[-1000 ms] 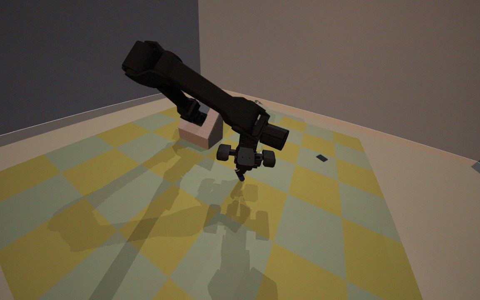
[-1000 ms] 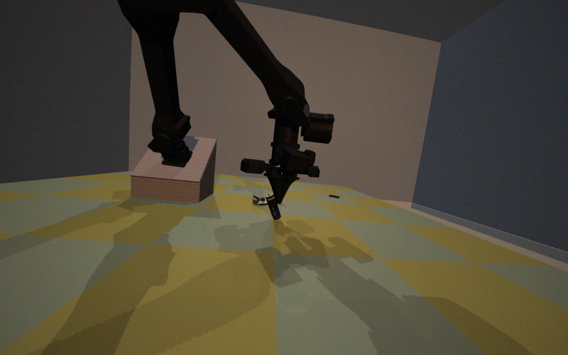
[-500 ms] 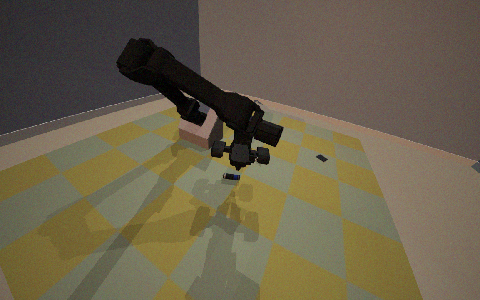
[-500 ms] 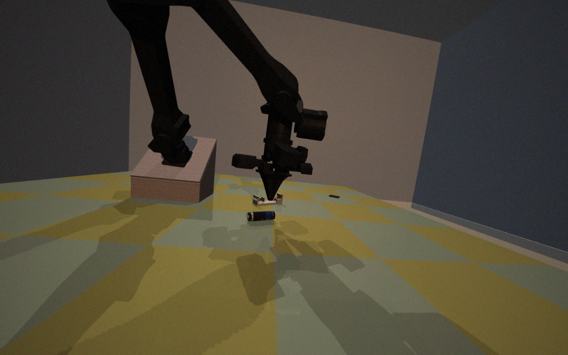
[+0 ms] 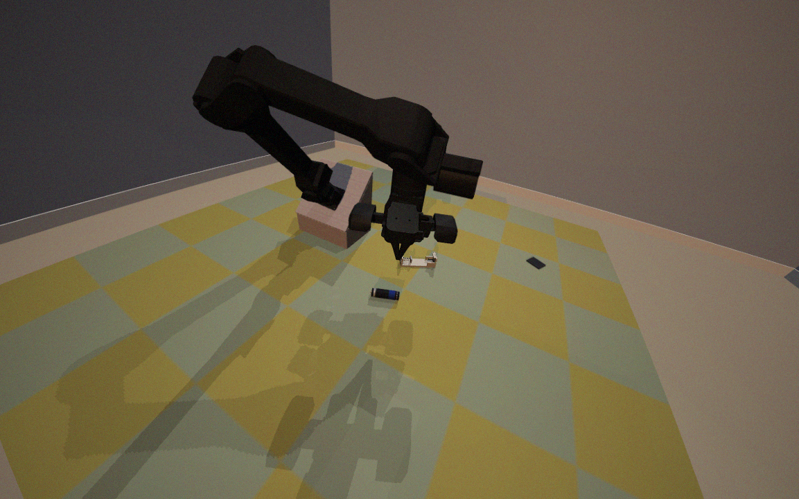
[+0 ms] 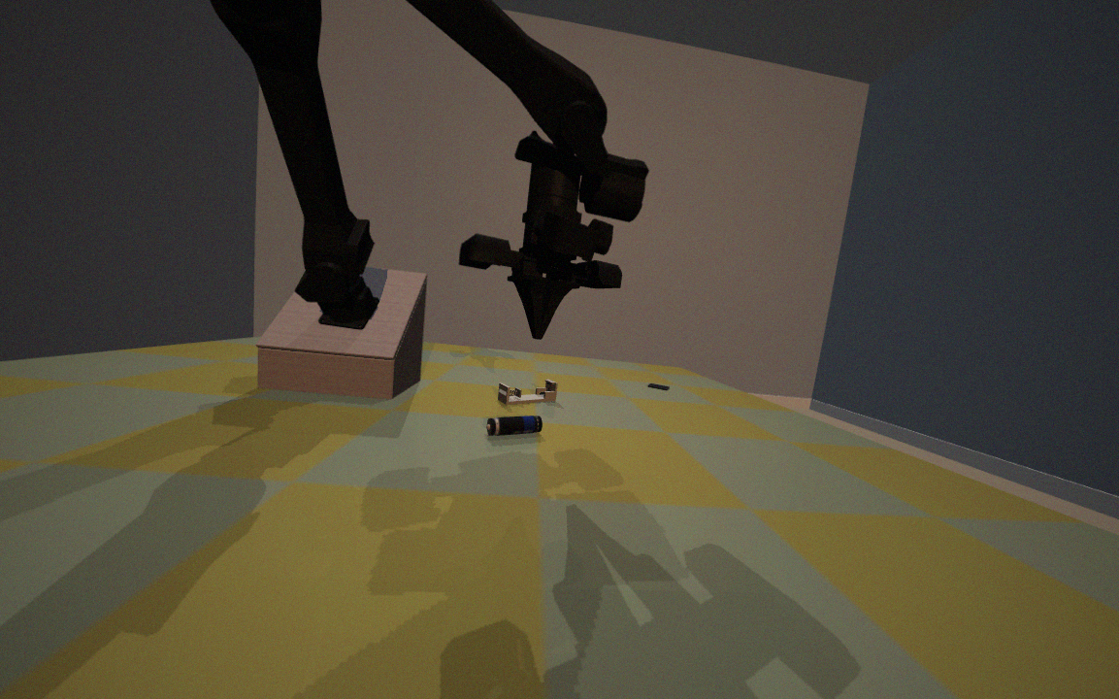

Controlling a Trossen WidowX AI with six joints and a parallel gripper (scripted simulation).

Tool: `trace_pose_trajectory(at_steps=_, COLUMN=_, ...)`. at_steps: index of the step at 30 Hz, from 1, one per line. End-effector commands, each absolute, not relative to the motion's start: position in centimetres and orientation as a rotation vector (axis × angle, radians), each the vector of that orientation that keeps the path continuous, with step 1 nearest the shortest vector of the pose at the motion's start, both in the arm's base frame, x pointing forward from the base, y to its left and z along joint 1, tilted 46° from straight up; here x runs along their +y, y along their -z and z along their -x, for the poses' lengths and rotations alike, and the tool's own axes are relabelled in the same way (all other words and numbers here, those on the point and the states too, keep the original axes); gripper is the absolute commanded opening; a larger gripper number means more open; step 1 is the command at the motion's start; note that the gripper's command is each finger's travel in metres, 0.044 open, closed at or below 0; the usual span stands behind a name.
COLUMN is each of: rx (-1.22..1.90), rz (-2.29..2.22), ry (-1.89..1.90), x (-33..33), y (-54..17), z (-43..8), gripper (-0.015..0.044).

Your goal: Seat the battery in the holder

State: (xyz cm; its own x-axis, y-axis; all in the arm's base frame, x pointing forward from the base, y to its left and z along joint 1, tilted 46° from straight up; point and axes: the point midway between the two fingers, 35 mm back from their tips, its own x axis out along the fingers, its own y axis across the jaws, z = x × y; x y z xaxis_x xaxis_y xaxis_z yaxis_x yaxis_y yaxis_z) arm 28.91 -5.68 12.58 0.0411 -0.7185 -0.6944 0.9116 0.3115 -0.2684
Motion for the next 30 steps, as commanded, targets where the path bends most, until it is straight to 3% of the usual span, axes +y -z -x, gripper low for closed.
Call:
trace_pose_trajectory(at_steps=1, rx=0.861, rz=-0.276, ry=1.272, x=-5.7, y=-12.6, z=-28.9, gripper=0.0)
trace_pose_trajectory(at_steps=5, rx=0.861, rz=-0.276, ry=1.272, x=-5.7, y=-12.6, z=-28.9, gripper=0.0)
trace_pose_trajectory(at_steps=14, rx=0.276, rz=-0.949, ry=1.58, x=-8.5, y=-10.5, z=-28.4, gripper=0.0225)
trace_pose_trajectory(at_steps=21, rx=-0.322, rz=-1.487, ry=1.7, x=-10.8, y=-8.9, z=-27.6, gripper=0.0225)
trace_pose_trajectory(at_steps=30, rx=-0.338, rz=-1.5, ry=1.701, x=-10.9, y=-8.8, z=-27.6, gripper=0.0225)
